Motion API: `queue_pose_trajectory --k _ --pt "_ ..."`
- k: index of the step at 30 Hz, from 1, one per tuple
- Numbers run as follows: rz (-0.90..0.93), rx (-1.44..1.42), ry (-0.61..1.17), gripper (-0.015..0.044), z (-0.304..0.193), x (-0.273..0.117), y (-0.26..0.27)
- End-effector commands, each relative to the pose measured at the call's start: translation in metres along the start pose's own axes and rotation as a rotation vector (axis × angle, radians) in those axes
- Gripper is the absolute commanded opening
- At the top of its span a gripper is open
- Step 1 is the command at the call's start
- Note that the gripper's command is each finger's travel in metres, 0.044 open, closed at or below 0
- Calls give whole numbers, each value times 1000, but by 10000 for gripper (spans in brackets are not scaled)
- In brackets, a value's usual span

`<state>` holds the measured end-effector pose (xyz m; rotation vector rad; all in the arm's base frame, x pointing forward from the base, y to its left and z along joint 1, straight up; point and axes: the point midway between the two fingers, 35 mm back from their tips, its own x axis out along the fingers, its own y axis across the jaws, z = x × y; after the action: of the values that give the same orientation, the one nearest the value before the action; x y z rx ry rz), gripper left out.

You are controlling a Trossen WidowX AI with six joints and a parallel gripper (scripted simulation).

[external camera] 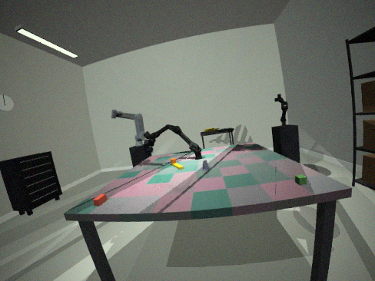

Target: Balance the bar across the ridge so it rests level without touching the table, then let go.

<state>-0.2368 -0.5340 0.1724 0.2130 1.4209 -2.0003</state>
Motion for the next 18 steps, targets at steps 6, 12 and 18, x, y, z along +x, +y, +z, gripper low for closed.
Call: queue_pose_trajectory --k 6,12,18 --pt "165 -219 -87 315 19 -63 54" --pt "268 -368 -149 315 23 -109 87" --pt "367 -518 -212 315 21 -155 118"
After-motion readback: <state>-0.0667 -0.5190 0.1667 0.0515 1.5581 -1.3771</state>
